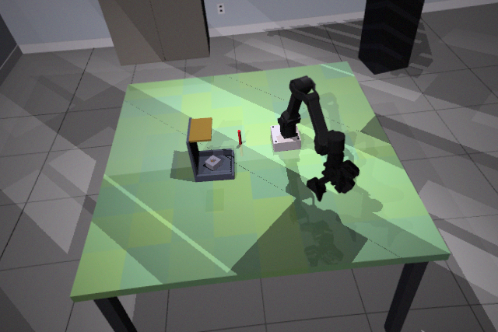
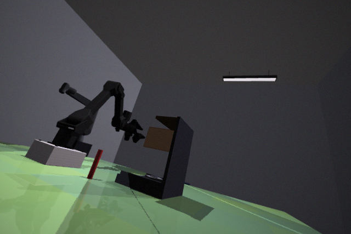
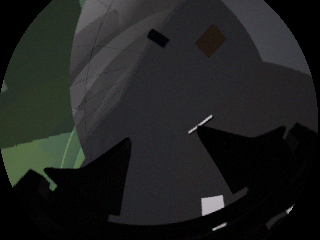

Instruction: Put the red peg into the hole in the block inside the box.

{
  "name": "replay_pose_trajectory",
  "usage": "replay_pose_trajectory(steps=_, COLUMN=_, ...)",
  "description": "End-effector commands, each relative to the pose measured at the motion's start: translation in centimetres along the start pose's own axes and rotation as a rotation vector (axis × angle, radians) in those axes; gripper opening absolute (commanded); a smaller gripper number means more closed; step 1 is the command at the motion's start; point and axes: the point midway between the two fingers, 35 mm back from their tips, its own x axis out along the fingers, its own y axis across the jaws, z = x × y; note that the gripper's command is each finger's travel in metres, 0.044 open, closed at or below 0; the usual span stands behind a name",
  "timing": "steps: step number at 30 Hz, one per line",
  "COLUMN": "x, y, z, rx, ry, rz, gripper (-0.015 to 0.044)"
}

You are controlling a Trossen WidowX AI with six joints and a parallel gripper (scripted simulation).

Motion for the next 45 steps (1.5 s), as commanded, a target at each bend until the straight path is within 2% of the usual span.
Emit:
replay_pose_trajectory(steps=1, x=0.0, y=0.1, z=-0.1, rx=-0.001, ry=0.001, rz=0.002, gripper=0.0426)
replay_pose_trajectory(steps=2, x=0.1, y=0.3, z=-0.4, rx=-0.005, ry=0.003, rz=0.009, gripper=0.0440)
replay_pose_trajectory(steps=12, x=0.9, y=5.6, z=-6.3, rx=-0.076, ry=0.051, rz=0.144, gripper=0.0440)
replay_pose_trajectory(steps=22, x=0.3, y=11.1, z=-12.1, rx=-0.139, ry=0.094, rz=0.290, gripper=0.0440)
replay_pose_trajectory(steps=33, x=-2.2, y=16.9, z=-17.9, rx=-0.200, ry=0.131, rz=0.457, gripper=0.0440)
replay_pose_trajectory(steps=45, x=-6.6, y=22.7, z=-23.0, rx=-0.248, ry=0.161, rz=0.645, gripper=0.0440)
